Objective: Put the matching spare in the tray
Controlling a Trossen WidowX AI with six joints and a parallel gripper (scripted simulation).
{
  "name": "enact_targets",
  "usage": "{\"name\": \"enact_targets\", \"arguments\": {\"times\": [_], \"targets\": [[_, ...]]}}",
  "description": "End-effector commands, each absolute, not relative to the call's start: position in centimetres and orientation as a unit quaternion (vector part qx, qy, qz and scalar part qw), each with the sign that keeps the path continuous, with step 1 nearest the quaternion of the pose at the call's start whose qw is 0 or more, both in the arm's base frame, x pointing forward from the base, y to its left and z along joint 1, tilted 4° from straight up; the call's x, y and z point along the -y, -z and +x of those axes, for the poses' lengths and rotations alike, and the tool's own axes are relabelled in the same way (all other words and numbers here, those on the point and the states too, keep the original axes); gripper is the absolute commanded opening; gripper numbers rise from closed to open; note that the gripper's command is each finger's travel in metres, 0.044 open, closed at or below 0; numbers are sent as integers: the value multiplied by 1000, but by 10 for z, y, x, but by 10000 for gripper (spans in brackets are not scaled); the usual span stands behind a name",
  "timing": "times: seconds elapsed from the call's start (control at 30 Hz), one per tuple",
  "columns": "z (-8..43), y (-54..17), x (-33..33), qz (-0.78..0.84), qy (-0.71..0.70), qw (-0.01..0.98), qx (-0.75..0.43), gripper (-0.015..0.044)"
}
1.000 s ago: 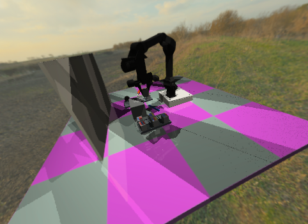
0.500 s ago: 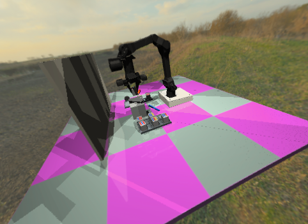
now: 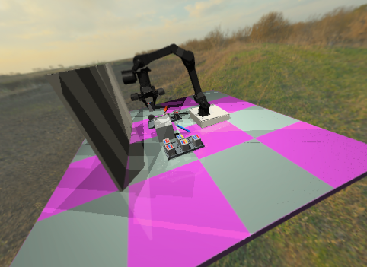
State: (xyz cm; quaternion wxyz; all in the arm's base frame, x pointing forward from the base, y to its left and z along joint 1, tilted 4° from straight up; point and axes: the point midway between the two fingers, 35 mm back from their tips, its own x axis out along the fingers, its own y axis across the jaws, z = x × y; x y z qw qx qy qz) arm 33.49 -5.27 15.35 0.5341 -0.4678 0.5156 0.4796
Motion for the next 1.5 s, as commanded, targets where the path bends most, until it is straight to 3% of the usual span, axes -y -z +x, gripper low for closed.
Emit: {"name": "enact_targets", "arguments": {"times": [0.0,0.7,1.47], "targets": [[341,-153,80,-473,-479,530,-515,0],[326,-137,216,-476,-493,515,-516,0],[327,-122,221,-476,-494,514,-515,0]]}}
